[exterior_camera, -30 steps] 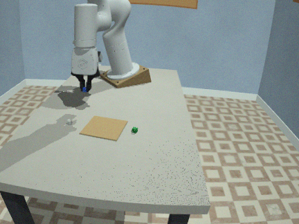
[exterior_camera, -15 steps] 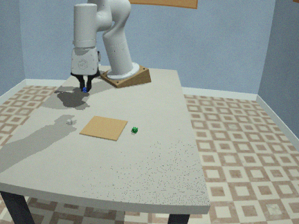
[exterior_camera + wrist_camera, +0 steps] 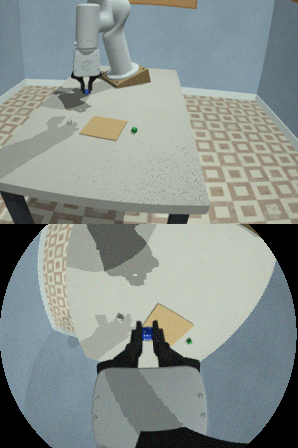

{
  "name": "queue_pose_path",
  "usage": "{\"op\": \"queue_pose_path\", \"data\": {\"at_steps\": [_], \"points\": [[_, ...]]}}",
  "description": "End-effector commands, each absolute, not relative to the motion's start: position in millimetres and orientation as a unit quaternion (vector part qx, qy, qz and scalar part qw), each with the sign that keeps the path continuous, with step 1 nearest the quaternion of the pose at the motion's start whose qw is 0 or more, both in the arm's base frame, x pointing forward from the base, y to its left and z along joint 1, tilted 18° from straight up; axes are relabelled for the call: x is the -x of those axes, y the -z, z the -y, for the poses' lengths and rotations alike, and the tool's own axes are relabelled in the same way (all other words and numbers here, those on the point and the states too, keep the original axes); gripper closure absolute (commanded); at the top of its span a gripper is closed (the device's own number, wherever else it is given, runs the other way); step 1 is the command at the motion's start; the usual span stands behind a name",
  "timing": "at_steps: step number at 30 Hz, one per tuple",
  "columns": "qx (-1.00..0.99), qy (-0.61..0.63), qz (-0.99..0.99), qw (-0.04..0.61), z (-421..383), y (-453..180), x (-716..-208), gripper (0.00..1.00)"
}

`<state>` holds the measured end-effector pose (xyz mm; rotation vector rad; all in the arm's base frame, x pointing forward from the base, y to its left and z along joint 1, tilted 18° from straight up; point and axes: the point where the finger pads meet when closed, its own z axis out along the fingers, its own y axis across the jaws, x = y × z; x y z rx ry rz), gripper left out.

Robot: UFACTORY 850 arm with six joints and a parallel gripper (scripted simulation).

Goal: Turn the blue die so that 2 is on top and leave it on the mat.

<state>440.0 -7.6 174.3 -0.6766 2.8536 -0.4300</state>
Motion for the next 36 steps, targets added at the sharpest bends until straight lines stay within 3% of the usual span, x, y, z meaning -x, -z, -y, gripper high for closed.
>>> {"op": "queue_pose_path", "data": {"at_steps": [1,36], "points": [[0.309,0.142,-0.938,0.067,2,-175,-448,0.89],[0.696,0.158,-0.7,-0.004,-30,-174,-485,0.89]]}}
